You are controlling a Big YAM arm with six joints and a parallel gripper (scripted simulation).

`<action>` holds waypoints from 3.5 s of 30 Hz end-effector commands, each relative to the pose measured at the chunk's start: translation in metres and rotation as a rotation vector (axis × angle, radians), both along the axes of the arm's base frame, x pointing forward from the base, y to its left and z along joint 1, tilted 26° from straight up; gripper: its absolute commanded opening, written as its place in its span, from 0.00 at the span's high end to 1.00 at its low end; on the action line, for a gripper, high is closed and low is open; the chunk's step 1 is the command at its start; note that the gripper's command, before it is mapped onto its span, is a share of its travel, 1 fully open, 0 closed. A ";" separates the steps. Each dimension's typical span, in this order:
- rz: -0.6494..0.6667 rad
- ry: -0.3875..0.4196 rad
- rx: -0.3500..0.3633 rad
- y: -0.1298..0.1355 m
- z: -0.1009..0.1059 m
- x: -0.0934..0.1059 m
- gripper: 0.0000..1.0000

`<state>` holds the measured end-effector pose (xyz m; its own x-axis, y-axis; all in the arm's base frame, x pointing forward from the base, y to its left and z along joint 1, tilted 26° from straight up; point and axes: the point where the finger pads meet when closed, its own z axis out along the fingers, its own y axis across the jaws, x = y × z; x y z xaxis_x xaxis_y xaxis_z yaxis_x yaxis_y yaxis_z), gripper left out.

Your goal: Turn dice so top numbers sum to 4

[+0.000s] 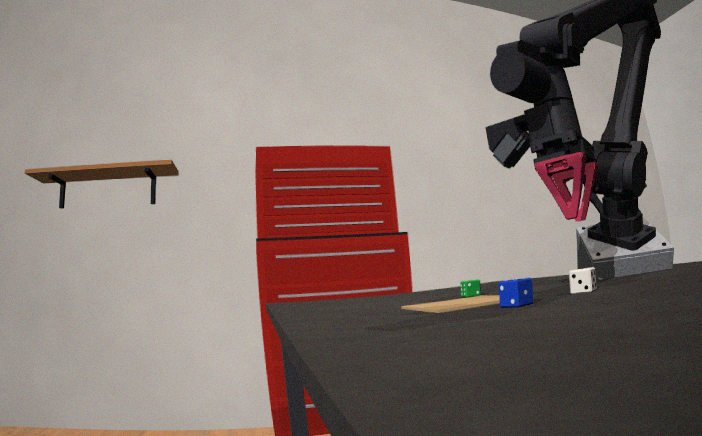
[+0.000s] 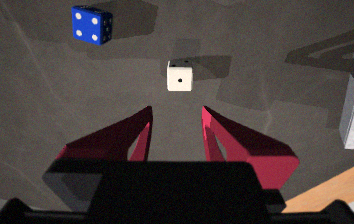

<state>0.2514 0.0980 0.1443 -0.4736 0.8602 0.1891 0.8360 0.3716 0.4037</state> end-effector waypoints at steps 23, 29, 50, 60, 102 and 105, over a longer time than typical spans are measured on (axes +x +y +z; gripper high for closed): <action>-0.009 0.001 -0.003 0.003 -0.010 0.004 0.55; -0.007 0.001 -0.003 0.006 -0.017 0.006 0.55; -0.010 0.002 -0.003 0.015 -0.042 0.014 0.55; -0.002 0.000 -0.003 0.019 -0.049 0.015 0.55; -0.004 -0.003 -0.003 0.018 -0.049 0.015 0.55; -0.004 -0.003 -0.003 0.018 -0.049 0.015 0.55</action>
